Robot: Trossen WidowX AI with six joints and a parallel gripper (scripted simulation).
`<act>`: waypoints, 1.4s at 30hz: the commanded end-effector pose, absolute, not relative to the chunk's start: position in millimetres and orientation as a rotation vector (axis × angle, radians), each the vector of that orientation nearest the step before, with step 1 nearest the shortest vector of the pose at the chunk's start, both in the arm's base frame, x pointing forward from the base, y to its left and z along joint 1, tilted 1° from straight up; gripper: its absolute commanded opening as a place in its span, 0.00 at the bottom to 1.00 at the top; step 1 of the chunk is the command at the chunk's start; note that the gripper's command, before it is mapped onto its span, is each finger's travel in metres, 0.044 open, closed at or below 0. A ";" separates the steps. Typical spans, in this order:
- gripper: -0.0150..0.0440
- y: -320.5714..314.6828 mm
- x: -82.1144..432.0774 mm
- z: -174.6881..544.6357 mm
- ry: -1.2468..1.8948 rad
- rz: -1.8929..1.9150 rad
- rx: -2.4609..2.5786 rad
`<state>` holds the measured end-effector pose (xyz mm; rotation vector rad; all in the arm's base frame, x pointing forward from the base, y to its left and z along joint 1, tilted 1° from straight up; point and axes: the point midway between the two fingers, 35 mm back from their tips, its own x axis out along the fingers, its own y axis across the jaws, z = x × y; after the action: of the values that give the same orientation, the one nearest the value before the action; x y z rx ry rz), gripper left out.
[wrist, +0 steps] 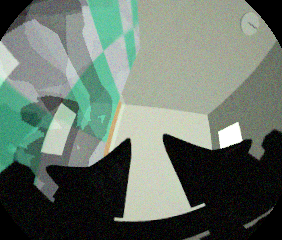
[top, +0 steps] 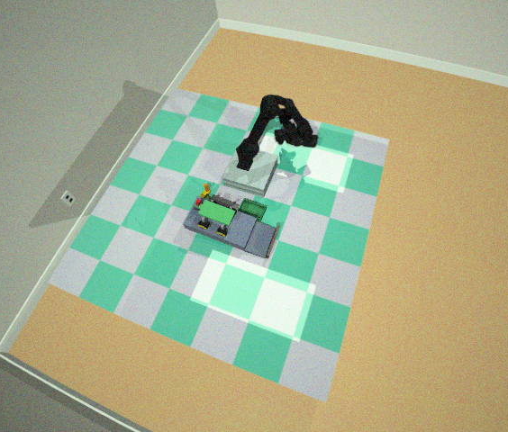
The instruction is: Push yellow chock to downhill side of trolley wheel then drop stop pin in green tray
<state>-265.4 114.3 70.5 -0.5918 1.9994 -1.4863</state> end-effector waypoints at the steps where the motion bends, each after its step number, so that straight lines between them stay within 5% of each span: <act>1: 0.58 131.4 -257.2 70.3 2.134 -1.355 -0.567; 24: 0.58 206.9 -194.3 68.6 2.563 -0.626 -0.353; 42: 0.58 256.1 -111.2 68.2 2.572 0.104 -0.136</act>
<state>-130.5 247.0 67.7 -0.1767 2.6052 -0.0544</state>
